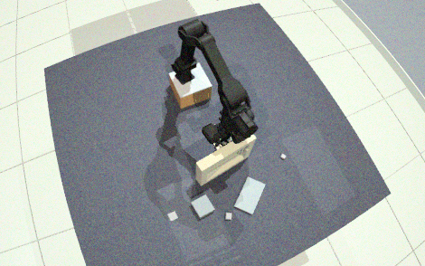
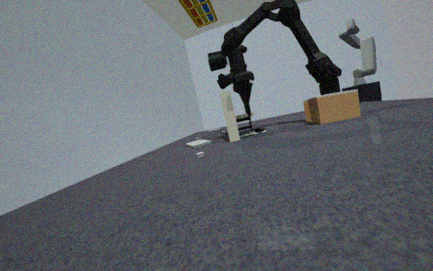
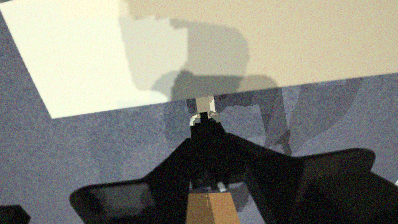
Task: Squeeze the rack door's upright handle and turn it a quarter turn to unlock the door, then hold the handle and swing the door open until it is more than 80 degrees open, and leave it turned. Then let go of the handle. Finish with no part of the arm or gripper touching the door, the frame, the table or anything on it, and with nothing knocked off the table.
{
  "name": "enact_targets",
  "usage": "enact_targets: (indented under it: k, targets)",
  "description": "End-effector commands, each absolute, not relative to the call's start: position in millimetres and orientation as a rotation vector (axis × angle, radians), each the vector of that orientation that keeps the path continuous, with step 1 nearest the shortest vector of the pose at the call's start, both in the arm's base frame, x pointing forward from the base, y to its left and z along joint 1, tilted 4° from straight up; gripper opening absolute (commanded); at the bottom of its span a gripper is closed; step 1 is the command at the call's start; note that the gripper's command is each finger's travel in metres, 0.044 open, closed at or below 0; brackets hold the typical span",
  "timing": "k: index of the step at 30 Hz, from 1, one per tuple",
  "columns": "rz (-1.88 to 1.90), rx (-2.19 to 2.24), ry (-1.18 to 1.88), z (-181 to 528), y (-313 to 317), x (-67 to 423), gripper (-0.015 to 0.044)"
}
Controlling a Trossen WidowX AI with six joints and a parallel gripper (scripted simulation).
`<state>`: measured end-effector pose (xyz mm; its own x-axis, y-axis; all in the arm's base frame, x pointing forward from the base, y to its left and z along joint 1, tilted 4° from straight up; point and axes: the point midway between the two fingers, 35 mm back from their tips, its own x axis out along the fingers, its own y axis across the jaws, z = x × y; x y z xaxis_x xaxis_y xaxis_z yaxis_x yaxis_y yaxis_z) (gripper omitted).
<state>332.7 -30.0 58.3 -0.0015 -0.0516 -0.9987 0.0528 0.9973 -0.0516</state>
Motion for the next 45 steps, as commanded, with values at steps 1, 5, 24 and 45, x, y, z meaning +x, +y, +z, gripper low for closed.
enact_targets:
  k: [1, 5, 24, 45]
  targets:
    - [-0.080, -0.005, 1.573, 57.1, -30.5, 332.1, 0.0120]
    - [-0.080, -0.005, 1.573, 57.1, -30.5, 332.1, 0.0093]
    - [0.016, -0.100, 1.575, 57.1, -30.5, 332.1, 0.0012]
    - [0.830, -0.902, 1.425, 57.0, -30.4, 332.0, 0.0012]
